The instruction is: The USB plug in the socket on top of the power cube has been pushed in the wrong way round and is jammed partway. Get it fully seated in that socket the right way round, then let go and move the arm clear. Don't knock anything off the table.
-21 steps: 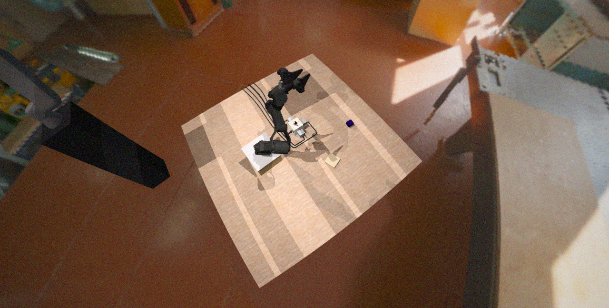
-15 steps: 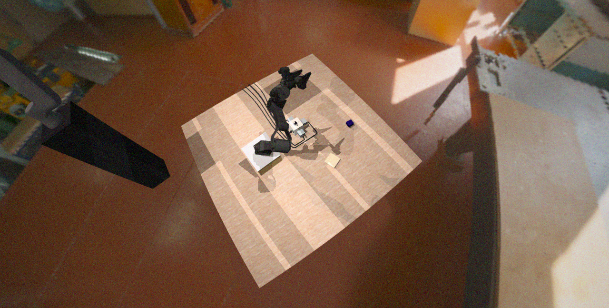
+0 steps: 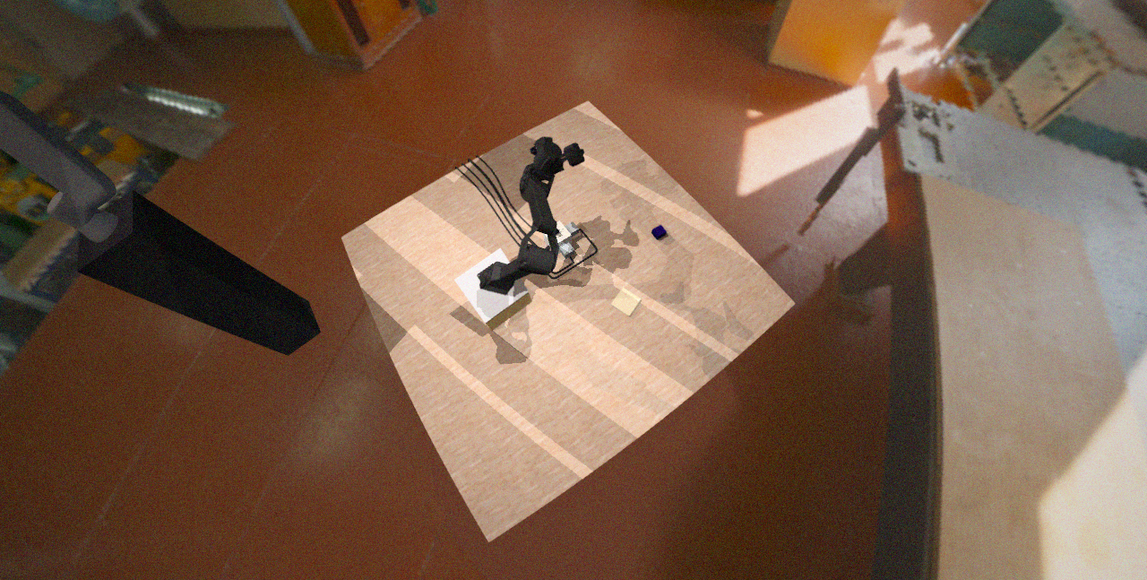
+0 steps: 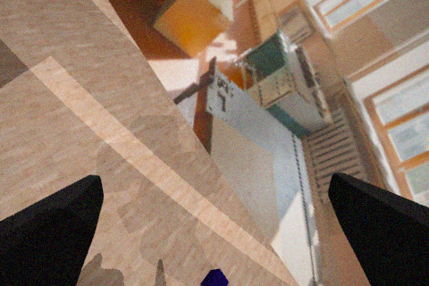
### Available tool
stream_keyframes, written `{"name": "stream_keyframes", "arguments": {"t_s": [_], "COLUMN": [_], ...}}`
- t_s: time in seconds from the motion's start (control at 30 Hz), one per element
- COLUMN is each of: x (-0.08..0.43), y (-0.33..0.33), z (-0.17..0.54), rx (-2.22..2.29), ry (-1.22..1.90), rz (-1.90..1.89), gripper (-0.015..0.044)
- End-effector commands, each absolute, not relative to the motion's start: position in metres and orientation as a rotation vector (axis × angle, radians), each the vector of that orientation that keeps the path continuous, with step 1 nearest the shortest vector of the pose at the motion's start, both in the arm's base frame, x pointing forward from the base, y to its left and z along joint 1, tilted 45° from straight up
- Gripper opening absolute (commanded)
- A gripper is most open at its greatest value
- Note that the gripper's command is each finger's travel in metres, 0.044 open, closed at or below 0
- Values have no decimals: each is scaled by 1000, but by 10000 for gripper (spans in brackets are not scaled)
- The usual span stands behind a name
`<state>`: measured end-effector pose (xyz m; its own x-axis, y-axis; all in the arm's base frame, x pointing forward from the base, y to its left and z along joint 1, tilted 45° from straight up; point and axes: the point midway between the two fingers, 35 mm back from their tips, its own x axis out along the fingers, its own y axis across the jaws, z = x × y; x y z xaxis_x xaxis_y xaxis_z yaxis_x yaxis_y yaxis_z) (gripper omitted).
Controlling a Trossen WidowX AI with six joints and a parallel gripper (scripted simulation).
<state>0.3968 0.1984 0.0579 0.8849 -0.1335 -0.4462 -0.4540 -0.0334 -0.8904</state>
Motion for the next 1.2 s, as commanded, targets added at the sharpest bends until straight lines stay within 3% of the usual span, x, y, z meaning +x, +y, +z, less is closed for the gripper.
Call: {"name": "stream_keyframes", "arguments": {"t_s": [0.0, 0.53, 1.17], "x": [382, 298, 293], "y": [142, 29, 25], "z": [2, -35, -38], "rx": [-1691, -1717, -1716], "ry": [852, 1723, 1735], "rz": [396, 661, 665], "gripper": [440, 440, 440]}}
